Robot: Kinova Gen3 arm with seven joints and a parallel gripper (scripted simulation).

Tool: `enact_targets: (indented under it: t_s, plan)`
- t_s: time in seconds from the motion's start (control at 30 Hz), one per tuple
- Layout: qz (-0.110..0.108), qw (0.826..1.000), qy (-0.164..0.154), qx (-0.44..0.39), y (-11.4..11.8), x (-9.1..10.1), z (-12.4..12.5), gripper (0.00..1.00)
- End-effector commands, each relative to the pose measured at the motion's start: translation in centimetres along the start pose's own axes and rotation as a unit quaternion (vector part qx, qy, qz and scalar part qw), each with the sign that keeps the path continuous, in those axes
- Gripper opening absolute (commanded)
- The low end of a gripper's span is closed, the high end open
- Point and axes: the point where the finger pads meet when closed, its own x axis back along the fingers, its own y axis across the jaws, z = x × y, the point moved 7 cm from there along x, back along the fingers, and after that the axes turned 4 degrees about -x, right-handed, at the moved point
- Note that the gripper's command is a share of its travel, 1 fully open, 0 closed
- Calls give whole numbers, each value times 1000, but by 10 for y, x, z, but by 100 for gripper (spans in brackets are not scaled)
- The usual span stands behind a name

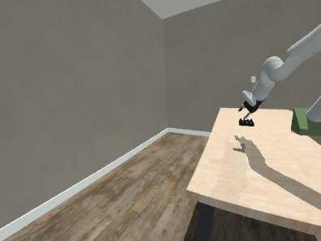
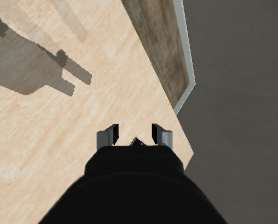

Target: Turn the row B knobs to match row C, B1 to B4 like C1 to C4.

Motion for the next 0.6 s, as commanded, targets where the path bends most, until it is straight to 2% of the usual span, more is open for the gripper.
enact_targets:
  t_s: [0.0, 0.07, 0.1, 0.37, 0.4, 0.57]
  plan:
    - [-1, 1000, -1, -4, 4, -1, -1, 100]
    - [-1, 1000, -1, -4, 4, -1, -1, 100]
    - [11, 1000, 0, -14, 7, -6, -6, 100]
    - [11, 1000, 0, -14, 7, -6, -6, 100]
    - [22, 999, 1, -24, 10, -11, -10, 100]
    - [22, 999, 1, -24, 10, -11, -10, 100]
